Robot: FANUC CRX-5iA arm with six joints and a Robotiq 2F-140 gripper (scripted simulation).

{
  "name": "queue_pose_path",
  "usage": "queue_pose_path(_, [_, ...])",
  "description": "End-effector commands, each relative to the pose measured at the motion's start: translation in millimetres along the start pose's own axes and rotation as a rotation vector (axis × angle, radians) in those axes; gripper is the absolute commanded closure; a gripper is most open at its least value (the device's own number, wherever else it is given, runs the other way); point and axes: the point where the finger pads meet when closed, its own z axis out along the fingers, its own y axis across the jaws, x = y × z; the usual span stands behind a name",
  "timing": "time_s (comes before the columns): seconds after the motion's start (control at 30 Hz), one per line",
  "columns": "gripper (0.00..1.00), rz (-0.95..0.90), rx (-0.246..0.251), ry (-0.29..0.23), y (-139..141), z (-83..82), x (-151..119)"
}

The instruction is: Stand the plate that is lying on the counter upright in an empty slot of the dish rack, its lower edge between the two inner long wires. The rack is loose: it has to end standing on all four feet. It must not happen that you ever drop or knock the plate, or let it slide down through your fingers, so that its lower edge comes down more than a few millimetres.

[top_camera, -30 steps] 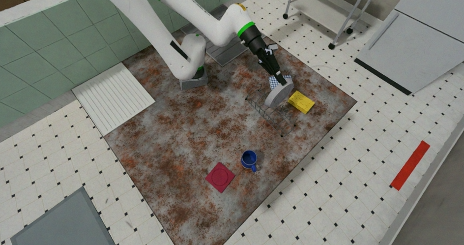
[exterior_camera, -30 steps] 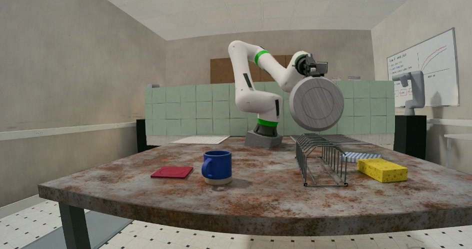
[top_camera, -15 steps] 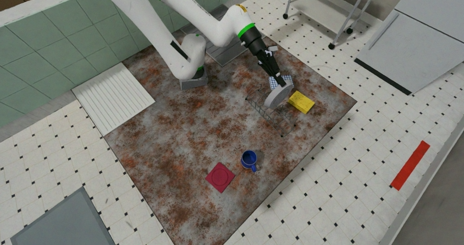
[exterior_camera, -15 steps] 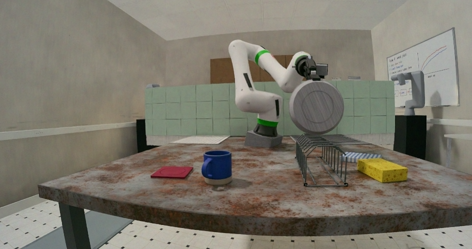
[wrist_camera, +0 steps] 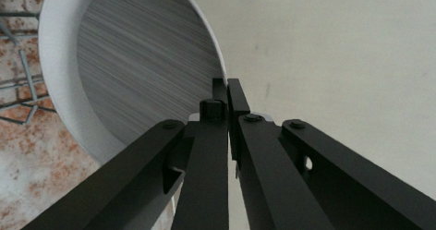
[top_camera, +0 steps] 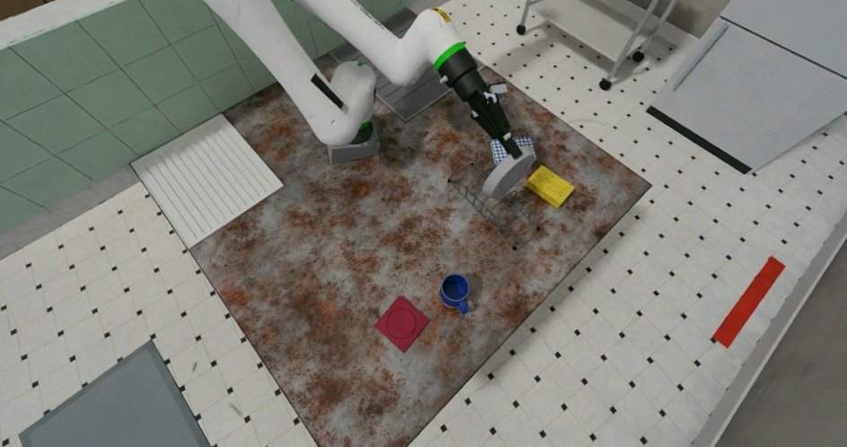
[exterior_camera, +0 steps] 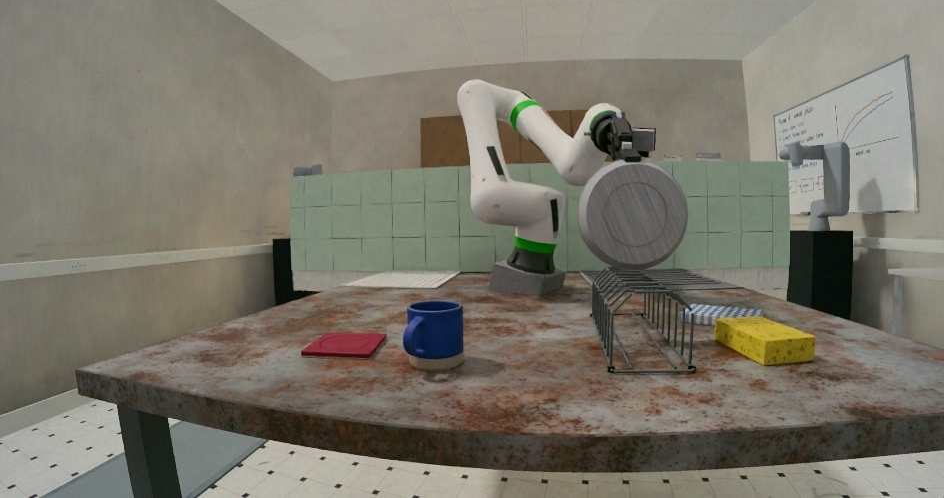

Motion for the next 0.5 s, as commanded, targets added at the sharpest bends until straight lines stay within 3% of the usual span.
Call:
queue_pose_path(0.0, [0.9,0.0,-0.002,0.0,0,0.4,0])
queue_pose_path(0.47, [0.9,0.0,-0.002,0.0,-15,6.9,0])
